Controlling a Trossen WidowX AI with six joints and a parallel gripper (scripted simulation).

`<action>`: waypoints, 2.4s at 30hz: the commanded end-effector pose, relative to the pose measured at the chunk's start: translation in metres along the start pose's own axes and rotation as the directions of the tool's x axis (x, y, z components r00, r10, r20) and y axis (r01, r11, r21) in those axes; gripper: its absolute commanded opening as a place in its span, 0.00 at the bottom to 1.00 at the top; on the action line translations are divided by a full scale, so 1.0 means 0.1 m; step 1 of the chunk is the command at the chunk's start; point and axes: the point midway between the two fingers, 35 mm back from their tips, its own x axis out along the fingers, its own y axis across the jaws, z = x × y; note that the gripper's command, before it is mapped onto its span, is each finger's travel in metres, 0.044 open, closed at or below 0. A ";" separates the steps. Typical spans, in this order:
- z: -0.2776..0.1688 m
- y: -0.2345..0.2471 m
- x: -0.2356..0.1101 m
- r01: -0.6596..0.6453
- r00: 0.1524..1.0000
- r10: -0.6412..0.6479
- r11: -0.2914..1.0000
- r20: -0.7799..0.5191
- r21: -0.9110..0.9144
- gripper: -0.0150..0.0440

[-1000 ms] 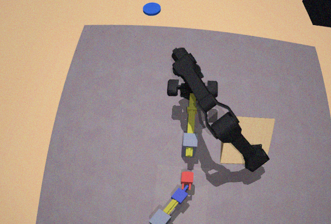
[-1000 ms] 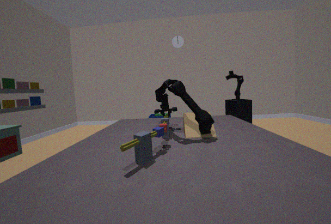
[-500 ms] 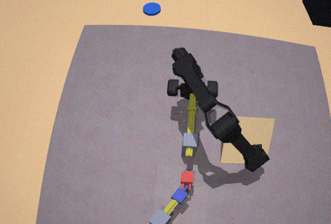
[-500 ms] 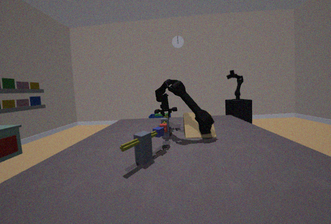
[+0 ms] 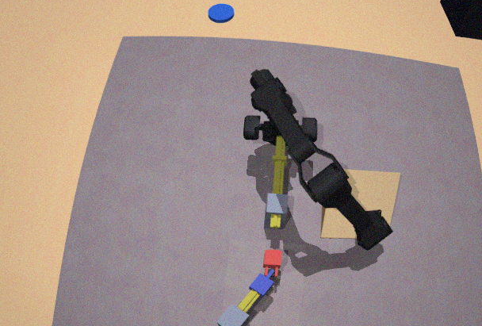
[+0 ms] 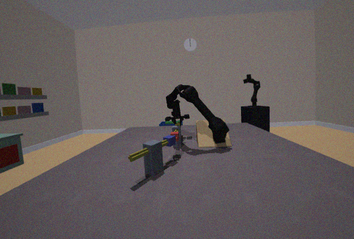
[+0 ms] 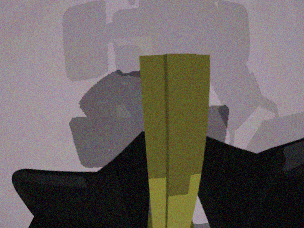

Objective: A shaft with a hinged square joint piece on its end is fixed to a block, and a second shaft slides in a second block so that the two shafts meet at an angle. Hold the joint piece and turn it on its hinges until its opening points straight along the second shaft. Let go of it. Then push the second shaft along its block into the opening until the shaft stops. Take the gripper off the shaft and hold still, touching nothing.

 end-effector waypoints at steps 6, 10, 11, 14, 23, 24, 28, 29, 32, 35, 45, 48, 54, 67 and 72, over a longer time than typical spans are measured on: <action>0.00 0.00 0.00 0.000 1.000 0.000 1.000 0.000 0.000 0.37; 0.00 0.00 0.00 0.000 1.000 0.000 1.000 0.000 0.000 0.37; 0.00 0.00 0.00 0.000 1.000 0.000 1.000 0.000 0.000 0.37; 0.00 0.00 0.00 0.000 1.000 0.000 1.000 0.000 0.000 0.37; 0.00 0.00 0.00 0.000 1.000 0.000 1.000 0.000 0.000 0.37; 0.00 0.00 0.00 0.000 1.000 0.000 1.000 0.000 0.000 0.37; 0.00 0.00 0.00 0.000 1.000 0.000 1.000 0.000 0.000 0.33; 0.00 0.00 0.00 0.000 1.000 0.000 1.000 0.000 0.000 0.32; 0.00 0.00 0.00 0.000 1.000 0.000 1.000 0.000 0.000 0.29; 0.00 0.00 0.00 0.000 1.000 0.000 1.000 0.000 0.000 0.25; -0.11 0.00 0.00 -0.049 0.999 0.049 0.999 -0.001 0.003 0.25; -0.15 0.00 0.00 -0.060 0.998 0.060 0.998 -0.002 0.004 0.25; -0.25 0.00 0.01 -0.072 0.997 0.072 0.997 -0.003 0.005 0.25; -0.45 0.00 0.01 -0.078 0.997 0.078 0.997 -0.004 0.005 0.25; -0.53 0.00 0.01 -0.078 0.997 0.078 0.997 -0.005 0.005 0.25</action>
